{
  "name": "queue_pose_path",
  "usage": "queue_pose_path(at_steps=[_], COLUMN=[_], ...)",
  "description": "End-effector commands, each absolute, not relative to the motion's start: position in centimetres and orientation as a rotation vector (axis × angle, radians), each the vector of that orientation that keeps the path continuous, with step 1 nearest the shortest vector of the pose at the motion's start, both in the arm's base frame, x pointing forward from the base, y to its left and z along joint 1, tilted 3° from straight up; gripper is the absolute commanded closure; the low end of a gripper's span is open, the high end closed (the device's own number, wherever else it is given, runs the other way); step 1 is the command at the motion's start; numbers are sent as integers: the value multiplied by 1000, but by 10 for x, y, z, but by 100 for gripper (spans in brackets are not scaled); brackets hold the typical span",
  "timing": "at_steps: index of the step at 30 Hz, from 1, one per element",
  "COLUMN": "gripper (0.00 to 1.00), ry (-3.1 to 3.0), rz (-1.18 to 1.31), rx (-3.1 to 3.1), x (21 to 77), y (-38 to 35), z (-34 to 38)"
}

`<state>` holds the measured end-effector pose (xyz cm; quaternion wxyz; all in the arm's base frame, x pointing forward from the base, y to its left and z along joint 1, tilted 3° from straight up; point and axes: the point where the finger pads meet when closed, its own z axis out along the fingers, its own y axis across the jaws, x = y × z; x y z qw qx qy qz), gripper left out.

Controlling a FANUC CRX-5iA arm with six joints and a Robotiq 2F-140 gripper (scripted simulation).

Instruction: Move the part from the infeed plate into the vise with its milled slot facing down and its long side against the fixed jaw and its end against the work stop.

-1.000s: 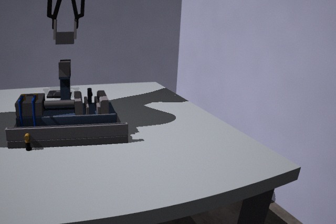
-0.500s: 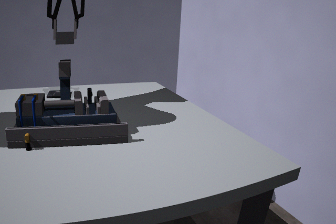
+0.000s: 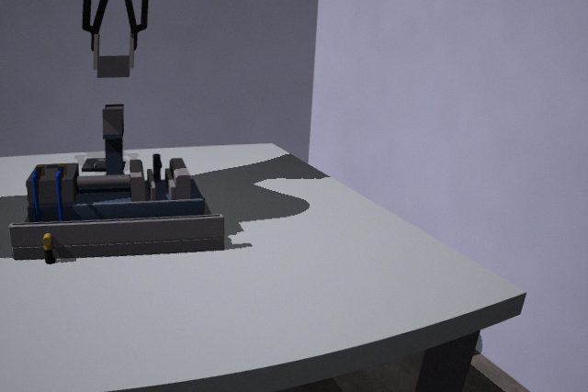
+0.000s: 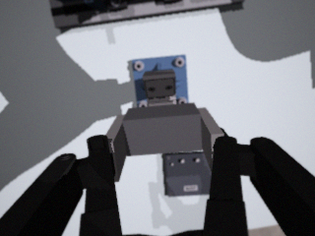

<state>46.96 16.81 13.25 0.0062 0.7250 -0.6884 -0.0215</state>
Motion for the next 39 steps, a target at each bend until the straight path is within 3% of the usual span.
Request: queue_pose_path(at_steps=[1,39], gripper=[100,100], ry=[-2155,-2116], rz=[-67,20], rx=[2269,2232], x=[470,470], y=[168,170], z=[133,133])
